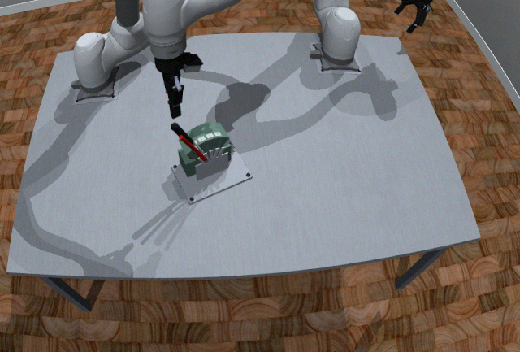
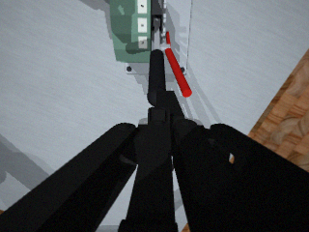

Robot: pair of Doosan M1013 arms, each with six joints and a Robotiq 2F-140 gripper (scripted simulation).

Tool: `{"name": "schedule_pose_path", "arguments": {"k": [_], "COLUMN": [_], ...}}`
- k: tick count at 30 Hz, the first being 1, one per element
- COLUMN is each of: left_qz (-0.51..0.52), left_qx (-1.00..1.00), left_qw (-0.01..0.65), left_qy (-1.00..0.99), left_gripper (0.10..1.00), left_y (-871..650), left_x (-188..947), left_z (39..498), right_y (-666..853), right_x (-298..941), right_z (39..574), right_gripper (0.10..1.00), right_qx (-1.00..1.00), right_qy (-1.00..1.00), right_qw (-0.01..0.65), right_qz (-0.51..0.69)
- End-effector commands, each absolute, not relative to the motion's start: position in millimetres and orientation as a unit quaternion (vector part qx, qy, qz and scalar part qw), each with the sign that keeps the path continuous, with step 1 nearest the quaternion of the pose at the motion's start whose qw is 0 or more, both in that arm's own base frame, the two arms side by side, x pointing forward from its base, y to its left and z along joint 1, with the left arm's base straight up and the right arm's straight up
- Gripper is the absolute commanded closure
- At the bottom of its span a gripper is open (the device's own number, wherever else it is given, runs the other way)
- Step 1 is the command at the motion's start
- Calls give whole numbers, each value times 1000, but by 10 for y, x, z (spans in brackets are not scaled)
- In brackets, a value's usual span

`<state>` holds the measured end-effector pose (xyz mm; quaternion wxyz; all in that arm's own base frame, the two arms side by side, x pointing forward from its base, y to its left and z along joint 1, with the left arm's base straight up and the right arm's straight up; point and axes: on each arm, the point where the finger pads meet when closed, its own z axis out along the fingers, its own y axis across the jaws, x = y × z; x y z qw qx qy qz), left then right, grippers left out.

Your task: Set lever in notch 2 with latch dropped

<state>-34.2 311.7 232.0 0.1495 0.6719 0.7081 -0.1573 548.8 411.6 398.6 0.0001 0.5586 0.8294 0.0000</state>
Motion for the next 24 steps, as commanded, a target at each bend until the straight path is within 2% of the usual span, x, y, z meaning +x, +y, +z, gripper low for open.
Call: {"name": "schedule_pose_path", "arguments": {"k": [1,15,16,24], "left_qz": [-157,-157,-157,-157], "left_qx": [672,672,672,672], "left_qw": [149,149,149,149], "left_qy": [708,708,708,708], "left_gripper": [98,98,98,98], "left_y": [3121,3121,3121,3121], "left_x": [-343,-343,-343,-343], "left_z": [2325,2325,2325,2325], "right_y": [4117,4117,4117,4117], "right_x": [5488,5488,5488,5488], "right_z": [3994,3994,3994,3994], "right_gripper": [999,999,489,489], "right_qx": [559,559,559,559], "right_qy": [829,829,829,829], "right_qw": [0,0,0,0], "right_qz": [1,1,1,1]}}
